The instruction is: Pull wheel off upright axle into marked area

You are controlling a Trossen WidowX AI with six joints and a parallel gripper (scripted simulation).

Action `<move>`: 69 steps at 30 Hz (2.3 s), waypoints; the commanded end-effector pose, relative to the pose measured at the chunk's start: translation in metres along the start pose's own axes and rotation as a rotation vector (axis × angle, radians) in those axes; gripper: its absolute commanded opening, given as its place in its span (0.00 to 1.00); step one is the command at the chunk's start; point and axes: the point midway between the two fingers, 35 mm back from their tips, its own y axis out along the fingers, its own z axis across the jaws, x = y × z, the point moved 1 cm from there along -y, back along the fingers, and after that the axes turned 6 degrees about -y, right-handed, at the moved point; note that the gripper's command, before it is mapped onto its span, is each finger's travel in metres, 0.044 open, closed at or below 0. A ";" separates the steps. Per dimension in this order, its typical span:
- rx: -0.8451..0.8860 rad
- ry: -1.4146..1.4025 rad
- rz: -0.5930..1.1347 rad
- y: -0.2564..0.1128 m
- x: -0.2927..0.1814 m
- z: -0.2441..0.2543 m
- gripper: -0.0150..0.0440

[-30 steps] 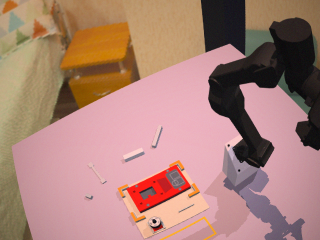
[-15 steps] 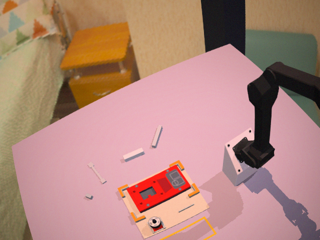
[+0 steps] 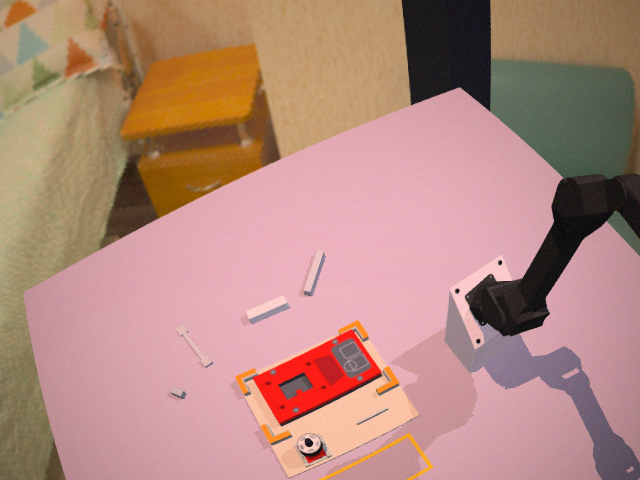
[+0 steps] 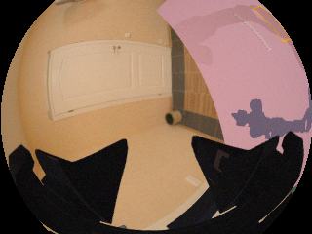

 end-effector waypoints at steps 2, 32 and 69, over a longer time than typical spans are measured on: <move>-0.108 -0.040 -0.100 0.038 0.029 -0.030 0.76; -0.822 0.162 -0.501 0.071 0.323 -0.240 0.76; -0.894 0.990 -0.507 -0.100 0.452 -0.430 0.76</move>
